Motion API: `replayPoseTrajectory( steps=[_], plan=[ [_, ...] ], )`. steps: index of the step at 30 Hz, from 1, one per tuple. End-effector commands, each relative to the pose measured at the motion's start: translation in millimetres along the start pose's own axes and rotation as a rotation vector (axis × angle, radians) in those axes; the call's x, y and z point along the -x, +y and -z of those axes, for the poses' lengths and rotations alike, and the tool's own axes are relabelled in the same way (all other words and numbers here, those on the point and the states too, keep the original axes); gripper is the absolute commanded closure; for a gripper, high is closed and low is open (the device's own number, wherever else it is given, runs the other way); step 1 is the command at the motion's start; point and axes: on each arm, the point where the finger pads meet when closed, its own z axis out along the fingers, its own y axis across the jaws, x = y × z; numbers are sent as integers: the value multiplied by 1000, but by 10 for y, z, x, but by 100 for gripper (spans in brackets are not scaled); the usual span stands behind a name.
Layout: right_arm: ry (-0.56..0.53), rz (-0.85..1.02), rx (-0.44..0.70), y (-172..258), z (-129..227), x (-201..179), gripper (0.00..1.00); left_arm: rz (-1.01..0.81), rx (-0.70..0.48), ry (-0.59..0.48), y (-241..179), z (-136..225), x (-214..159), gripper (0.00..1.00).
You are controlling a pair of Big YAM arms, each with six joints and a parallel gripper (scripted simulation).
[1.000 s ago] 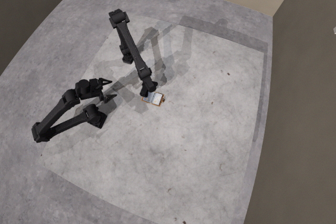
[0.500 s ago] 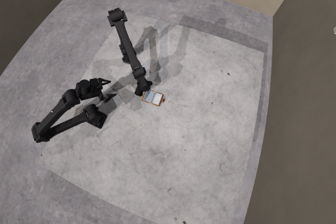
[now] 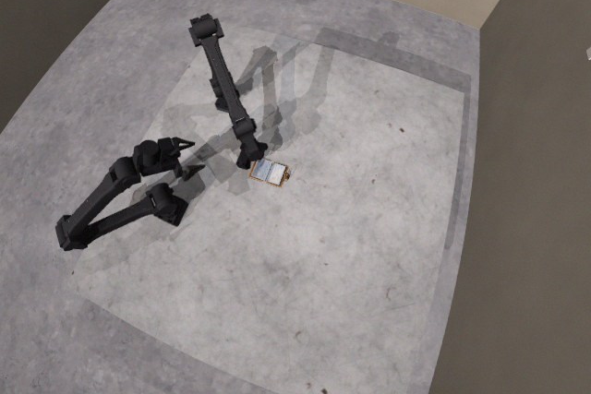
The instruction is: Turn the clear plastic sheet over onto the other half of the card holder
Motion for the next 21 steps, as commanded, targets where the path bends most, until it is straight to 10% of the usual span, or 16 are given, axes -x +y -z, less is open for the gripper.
replayPoseTrajectory(
  steps=[1, 2, 21],
  plan=[
    [-11, 5, 5, 12, 63, 77, 0, 20, 35, -33, 125, 73, 115, 99],
    [-11, 5, 5, 12, 63, 77, 0, 17, 51, -48, 142, 120, 156, 88],
    [-11, 5, 5, 12, 63, 77, 0, 34, 89, -95, 166, 512, 334, 88]
  ],
)
